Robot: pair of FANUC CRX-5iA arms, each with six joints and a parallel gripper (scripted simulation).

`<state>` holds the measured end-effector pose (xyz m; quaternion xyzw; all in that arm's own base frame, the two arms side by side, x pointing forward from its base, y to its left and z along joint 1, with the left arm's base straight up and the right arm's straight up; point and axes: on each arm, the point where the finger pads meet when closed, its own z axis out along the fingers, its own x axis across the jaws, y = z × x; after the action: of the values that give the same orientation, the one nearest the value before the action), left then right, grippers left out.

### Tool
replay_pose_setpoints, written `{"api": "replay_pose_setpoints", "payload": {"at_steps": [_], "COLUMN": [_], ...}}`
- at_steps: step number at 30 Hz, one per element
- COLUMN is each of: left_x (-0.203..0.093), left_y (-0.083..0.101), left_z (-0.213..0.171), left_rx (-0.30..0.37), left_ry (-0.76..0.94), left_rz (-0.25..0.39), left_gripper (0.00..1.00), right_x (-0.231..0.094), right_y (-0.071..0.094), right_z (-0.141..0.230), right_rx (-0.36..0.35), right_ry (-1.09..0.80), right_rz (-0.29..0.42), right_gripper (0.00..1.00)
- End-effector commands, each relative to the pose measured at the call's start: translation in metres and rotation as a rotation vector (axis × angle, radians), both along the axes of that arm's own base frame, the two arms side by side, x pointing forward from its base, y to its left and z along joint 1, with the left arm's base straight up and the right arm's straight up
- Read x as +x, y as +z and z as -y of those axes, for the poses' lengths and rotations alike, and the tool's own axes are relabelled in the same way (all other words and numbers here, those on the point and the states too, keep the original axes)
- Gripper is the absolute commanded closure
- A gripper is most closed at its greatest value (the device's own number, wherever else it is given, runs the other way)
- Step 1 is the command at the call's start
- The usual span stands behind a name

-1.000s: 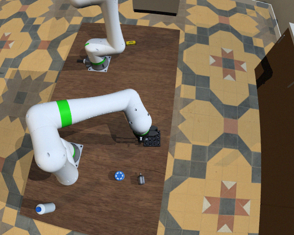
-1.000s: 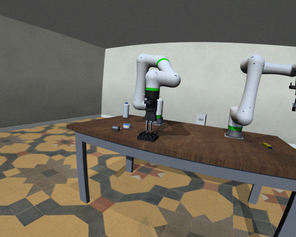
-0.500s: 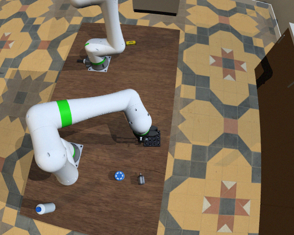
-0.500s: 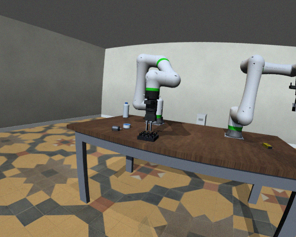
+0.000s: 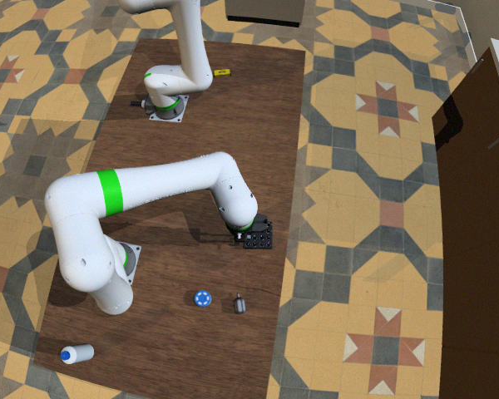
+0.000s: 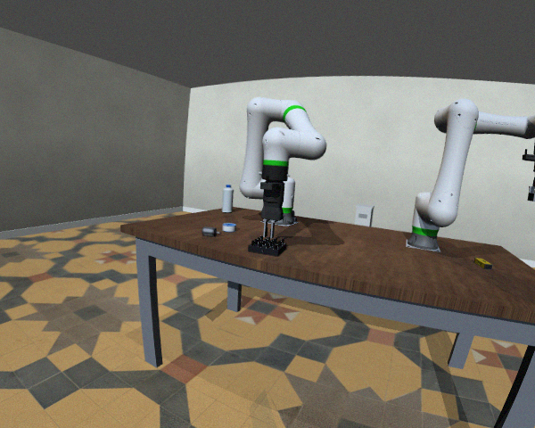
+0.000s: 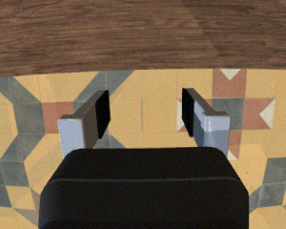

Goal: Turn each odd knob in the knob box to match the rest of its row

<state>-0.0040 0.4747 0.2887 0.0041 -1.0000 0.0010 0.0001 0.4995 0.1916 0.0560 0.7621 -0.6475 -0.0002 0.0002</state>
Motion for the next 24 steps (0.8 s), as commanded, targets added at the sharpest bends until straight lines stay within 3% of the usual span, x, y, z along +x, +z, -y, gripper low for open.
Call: {"api": "replay_pose_setpoints", "payload": {"at_steps": [1, 20, 21, 24], "left_x": [0.0002, 0.0002, 0.0002, 0.0002], "left_y": [0.0009, 0.0009, 0.0009, 0.0009], "left_z": [-0.0003, -0.0003, -0.0003, -0.0003], "left_rx": [0.002, 0.002, 0.002, 0.002], "left_ry": [0.000, 0.000, 0.000, 0.000], "left_rz": [0.000, 0.000, 0.000, 0.000], "left_gripper": [0.00, 0.00, 0.00, 0.00], "right_x": [0.0006, 0.0006, 0.0006, 0.0006], "right_y": [-0.0052, -0.0078, -0.0078, -0.0078], "right_z": [-0.0002, -0.0002, -0.0002, -0.0002], "right_rx": [0.001, 0.001, 0.001, 0.001], "right_ry": [0.000, 0.000, 0.000, 0.000], "right_rz": [0.002, 0.002, 0.002, 0.002], "right_gripper": [0.54, 0.54, 0.70, 0.70]}}
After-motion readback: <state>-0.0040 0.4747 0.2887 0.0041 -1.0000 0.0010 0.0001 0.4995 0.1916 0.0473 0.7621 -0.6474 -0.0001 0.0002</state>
